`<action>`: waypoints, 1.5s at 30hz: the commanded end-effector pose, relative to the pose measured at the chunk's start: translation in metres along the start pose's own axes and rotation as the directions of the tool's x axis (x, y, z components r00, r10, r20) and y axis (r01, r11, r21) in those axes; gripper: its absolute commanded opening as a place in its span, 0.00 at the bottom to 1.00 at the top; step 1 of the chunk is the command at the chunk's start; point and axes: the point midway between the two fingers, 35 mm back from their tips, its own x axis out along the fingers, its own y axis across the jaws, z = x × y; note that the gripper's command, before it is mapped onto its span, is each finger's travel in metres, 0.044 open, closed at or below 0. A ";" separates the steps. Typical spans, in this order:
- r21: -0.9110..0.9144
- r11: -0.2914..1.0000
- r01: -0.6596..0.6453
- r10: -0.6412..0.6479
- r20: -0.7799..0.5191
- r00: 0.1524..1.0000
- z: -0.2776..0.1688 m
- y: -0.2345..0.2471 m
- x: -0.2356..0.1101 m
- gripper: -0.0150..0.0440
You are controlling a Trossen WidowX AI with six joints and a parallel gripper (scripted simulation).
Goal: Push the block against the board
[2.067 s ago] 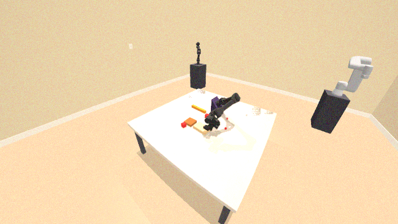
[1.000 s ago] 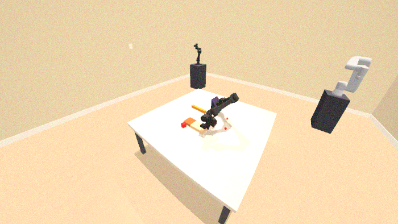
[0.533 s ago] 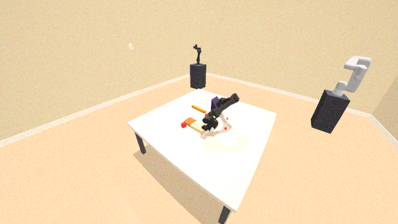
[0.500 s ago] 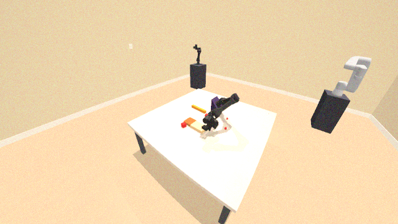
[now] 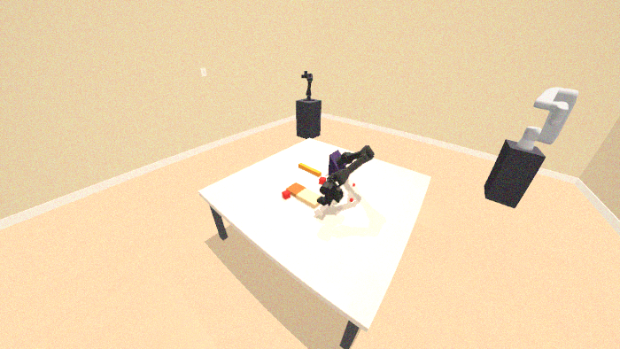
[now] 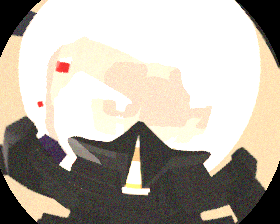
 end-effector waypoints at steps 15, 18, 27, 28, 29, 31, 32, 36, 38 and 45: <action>0.107 0.994 0.026 -0.025 -0.008 1.000 -0.012 -0.014 -0.057 0.25; 0.199 0.980 0.030 -0.029 -0.008 1.000 -0.019 -0.024 -0.057 0.25; 0.472 0.881 0.034 -0.032 -0.012 0.999 -0.040 -0.051 -0.059 0.25; 0.500 0.865 0.034 -0.032 -0.012 0.999 -0.043 -0.054 -0.060 0.25; 0.529 0.848 0.034 -0.032 -0.013 0.999 -0.045 -0.057 -0.060 0.25; 0.586 0.810 0.032 -0.030 -0.013 0.999 -0.050 -0.062 -0.060 0.25; 0.613 0.789 0.031 -0.030 -0.013 0.999 -0.053 -0.064 -0.060 0.25; 0.716 0.697 0.028 -0.026 -0.014 1.000 -0.064 -0.074 -0.060 0.25; 0.762 0.647 0.026 -0.025 -0.014 1.000 -0.069 -0.079 -0.060 0.25; 0.895 0.446 0.020 -0.019 -0.013 1.000 -0.090 -0.093 -0.060 0.25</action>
